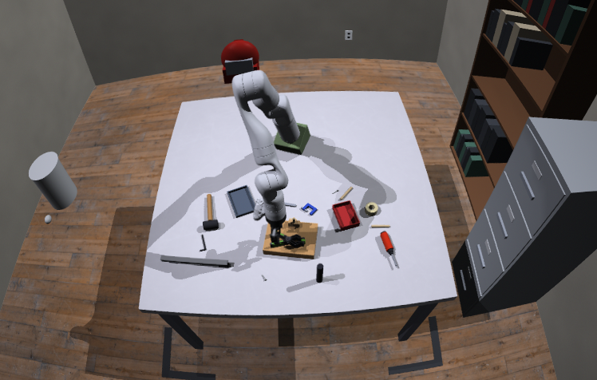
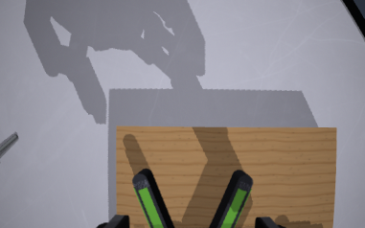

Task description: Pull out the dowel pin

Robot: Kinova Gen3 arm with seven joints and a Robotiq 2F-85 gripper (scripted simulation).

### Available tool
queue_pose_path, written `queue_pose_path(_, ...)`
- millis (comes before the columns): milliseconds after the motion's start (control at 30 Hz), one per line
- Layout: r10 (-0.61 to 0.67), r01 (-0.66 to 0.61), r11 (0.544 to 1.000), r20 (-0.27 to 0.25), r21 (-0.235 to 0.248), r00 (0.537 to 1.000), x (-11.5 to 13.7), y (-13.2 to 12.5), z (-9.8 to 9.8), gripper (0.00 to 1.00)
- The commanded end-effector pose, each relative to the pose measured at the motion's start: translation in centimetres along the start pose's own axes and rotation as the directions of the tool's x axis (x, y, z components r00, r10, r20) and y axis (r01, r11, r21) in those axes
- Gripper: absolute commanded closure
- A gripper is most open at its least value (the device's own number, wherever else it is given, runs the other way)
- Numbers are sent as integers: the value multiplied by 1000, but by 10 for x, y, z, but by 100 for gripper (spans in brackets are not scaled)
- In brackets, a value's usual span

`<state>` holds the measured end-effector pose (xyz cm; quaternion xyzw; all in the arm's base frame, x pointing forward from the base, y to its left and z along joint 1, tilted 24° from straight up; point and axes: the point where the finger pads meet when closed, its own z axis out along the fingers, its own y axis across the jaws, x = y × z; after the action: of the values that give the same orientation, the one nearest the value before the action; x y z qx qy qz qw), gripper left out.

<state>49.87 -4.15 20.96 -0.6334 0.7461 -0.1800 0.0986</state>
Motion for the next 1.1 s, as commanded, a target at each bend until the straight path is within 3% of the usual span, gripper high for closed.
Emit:
queue_pose_path(0, 0, 0, 1000, 0, 2, 1000, 0, -1, 0, 23)
queue_pose_path(1067, 0, 0, 1000, 0, 2, 1000, 0, -1, 27, 23)
